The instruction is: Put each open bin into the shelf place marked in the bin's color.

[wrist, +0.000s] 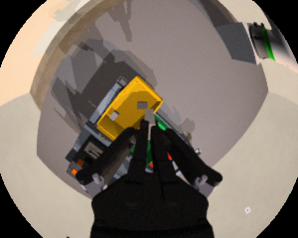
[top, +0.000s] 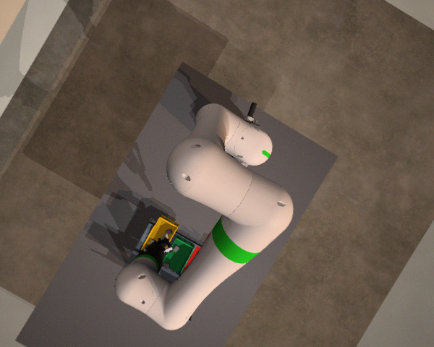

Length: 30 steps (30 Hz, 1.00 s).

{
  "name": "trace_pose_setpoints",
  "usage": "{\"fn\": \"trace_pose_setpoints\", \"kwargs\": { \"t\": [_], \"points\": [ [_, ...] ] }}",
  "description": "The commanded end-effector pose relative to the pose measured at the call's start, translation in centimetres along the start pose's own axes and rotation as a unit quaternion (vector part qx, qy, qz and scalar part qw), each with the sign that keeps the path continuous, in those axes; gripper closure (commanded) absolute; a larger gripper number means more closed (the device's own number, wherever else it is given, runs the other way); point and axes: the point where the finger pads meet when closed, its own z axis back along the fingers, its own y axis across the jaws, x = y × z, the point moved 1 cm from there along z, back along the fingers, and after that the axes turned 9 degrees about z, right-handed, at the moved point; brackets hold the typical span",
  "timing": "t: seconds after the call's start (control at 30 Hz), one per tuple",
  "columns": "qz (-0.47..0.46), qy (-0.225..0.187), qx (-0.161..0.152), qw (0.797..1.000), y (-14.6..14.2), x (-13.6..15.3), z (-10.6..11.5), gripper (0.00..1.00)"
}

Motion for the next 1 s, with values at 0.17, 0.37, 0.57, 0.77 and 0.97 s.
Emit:
{"fn": "trace_pose_setpoints", "kwargs": {
  "t": [0.17, 0.37, 0.57, 0.77, 0.97],
  "points": [
    [0.147, -0.013, -0.012, 0.989, 1.2, -2.2, -0.6, 1.00],
    [0.231, -0.015, -0.020, 0.973, 2.0, -3.5, -1.0, 1.00],
    [0.285, -0.015, -0.026, 0.958, 2.5, -4.3, -1.3, 1.00],
    [0.385, -0.014, -0.036, 0.922, 3.6, -5.9, -1.9, 1.00],
    [0.416, -0.013, -0.040, 0.909, 4.0, -6.5, -2.1, 1.00]
  ]
}}
